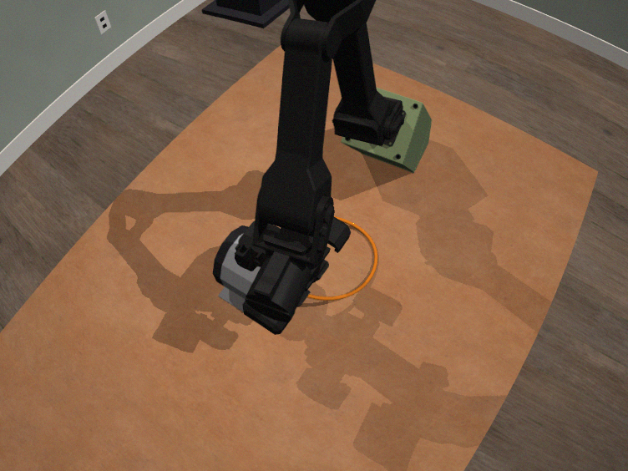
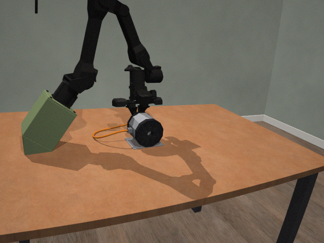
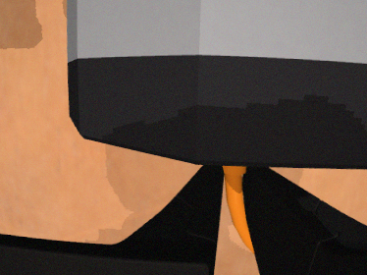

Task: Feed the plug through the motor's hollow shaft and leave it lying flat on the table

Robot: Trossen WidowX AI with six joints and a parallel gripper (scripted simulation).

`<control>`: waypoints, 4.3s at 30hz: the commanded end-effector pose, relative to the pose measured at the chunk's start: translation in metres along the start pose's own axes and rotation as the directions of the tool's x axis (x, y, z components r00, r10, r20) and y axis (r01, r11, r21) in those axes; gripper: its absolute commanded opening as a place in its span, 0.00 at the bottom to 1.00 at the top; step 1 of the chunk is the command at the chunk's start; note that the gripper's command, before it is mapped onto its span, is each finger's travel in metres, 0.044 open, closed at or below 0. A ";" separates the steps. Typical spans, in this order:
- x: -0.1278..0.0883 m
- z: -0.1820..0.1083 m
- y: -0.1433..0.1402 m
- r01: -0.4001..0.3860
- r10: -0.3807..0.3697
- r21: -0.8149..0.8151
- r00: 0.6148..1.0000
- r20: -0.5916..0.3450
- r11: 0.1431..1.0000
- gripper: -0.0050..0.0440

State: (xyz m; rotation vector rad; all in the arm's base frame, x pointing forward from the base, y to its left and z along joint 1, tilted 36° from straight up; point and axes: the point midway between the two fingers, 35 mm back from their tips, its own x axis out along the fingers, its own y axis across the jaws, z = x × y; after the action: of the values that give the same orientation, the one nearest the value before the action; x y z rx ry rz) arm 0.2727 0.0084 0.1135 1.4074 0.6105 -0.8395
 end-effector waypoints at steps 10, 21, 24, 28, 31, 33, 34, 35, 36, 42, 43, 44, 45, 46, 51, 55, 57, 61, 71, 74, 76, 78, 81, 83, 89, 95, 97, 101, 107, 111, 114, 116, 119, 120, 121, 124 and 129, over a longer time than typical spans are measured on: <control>0.002 0.009 0.000 0.005 -0.005 -0.002 1.000 -0.006 1.000 0.10; 0.001 0.006 0.000 0.007 -0.007 -0.008 1.000 -0.016 1.000 0.30; 0.001 0.006 0.000 0.007 -0.007 -0.008 1.000 -0.016 1.000 0.31; -0.007 -0.006 0.000 0.008 -0.008 -0.005 1.000 -0.011 1.000 0.31; -0.016 -0.016 0.000 0.005 -0.005 -0.002 1.000 -0.006 1.000 0.31; -0.016 -0.016 0.000 0.005 -0.005 -0.002 1.000 -0.006 1.000 0.31; -0.016 -0.016 0.000 0.005 -0.005 -0.002 1.000 -0.006 1.000 0.31; -0.016 -0.016 0.000 0.005 -0.005 -0.002 1.000 -0.006 1.000 0.31; -0.016 -0.016 0.000 0.005 -0.005 -0.002 1.000 -0.006 1.000 0.31; -0.005 -0.005 -0.002 0.005 -0.005 -0.002 1.000 -0.006 1.000 0.31; -0.005 -0.005 -0.002 0.005 -0.005 -0.002 1.000 -0.006 1.000 0.31; -0.005 -0.005 -0.002 0.005 -0.005 -0.002 1.000 -0.006 1.000 0.31; -0.005 -0.005 -0.002 0.005 -0.005 -0.002 1.000 -0.006 1.000 0.31; -0.005 -0.005 -0.002 0.005 -0.005 -0.002 1.000 -0.006 1.000 0.31; -0.001 -0.003 -0.002 0.005 -0.006 -0.002 1.000 -0.006 1.000 0.31; 0.001 -0.002 -0.002 0.005 -0.005 -0.002 1.000 -0.006 1.000 0.31; 0.002 -0.002 -0.002 0.005 -0.005 -0.002 1.000 -0.006 1.000 0.31; 0.002 -0.002 -0.002 0.005 -0.005 -0.002 1.000 -0.006 1.000 0.31; 0.000 -0.001 -0.001 -0.002 0.002 0.001 1.000 -0.001 1.000 0.25; 0.000 -0.001 -0.001 -0.002 0.002 0.001 1.000 -0.001 1.000 0.21; 0.000 -0.001 -0.001 -0.002 0.002 0.001 1.000 -0.001 1.000 0.18; 0.000 -0.001 -0.001 -0.002 0.002 0.001 1.000 -0.001 1.000 0.16; 0.000 -0.001 -0.001 -0.002 0.002 0.001 1.000 -0.001 1.000 0.12; 0.000 -0.001 -0.001 -0.002 0.002 0.001 1.000 -0.001 1.000 0.10; 0.000 0.000 -0.001 -0.001 0.001 0.001 1.000 -0.002 1.000 0.10; 0.002 0.008 0.000 0.005 -0.005 -0.002 1.000 -0.005 1.000 0.10; 0.002 0.009 0.000 0.005 -0.005 -0.002 1.000 -0.006 1.000 0.10; 0.002 0.007 0.000 0.005 -0.005 -0.001 1.000 0.000 1.000 0.30; 0.001 0.006 0.000 0.005 -0.005 -0.001 1.000 0.000 1.000 0.31; -0.015 -0.015 0.000 0.006 -0.006 -0.002 1.000 -0.006 1.000 0.31; -0.016 -0.016 0.000 0.005 -0.005 -0.002 1.000 -0.006 1.000 0.31; -0.016 -0.016 0.000 0.005 -0.005 -0.002 1.000 -0.006 1.000 0.31; -0.016 -0.016 0.000 0.005 -0.005 -0.002 1.000 -0.006 1.000 0.31; -0.016 -0.016 0.000 0.005 -0.005 -0.002 1.000 -0.006 1.000 0.31; -0.016 -0.016 0.000 0.005 -0.005 -0.002 1.000 -0.006 1.000 0.31; -0.011 -0.013 -0.002 0.008 -0.008 -0.003 1.000 -0.009 1.000 0.31; -0.003 -0.005 -0.003 0.005 -0.005 -0.002 1.000 -0.006 1.000 0.31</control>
State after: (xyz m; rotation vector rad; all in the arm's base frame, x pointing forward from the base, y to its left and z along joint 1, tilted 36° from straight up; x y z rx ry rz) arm 0.2696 0.0161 0.1196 1.4116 0.6069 -0.8354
